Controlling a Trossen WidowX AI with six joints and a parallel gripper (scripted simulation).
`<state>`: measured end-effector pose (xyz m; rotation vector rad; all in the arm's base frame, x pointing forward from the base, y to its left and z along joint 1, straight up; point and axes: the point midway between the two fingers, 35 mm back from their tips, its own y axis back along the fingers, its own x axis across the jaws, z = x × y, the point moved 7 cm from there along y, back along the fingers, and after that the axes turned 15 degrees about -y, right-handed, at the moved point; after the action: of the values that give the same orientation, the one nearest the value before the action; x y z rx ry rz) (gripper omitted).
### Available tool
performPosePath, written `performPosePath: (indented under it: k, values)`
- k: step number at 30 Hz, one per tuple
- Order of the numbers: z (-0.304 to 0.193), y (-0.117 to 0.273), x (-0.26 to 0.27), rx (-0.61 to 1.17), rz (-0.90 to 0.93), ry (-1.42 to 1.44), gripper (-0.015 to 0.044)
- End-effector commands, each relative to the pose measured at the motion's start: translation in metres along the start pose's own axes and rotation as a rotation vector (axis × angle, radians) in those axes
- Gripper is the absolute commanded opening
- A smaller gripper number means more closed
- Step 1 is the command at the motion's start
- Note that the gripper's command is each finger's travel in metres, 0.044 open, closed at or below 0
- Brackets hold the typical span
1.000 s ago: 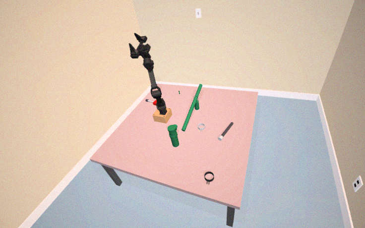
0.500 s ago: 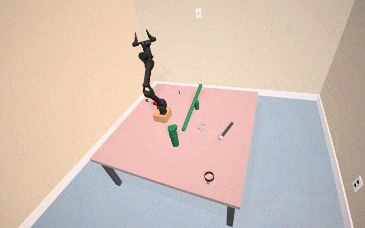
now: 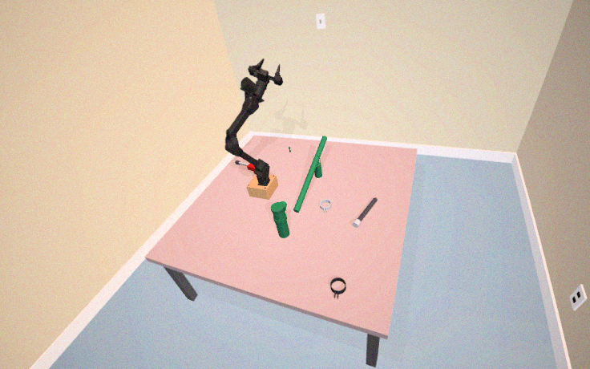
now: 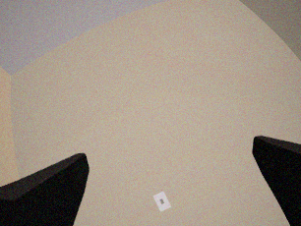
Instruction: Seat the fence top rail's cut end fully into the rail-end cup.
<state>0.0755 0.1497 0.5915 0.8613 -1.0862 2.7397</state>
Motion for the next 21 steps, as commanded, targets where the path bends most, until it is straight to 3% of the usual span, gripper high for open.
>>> performPosePath:
  k: [1, 10, 21]
  values:
    - [-0.006, 0.004, -0.054, 0.027, -0.238, 0.113, 0.0440]
    - [-0.001, 0.042, -0.146, 0.078, -0.689, 0.255, 0.0440]
    - [0.007, 0.144, -0.237, 0.201, -1.300, 0.308, 0.0440]
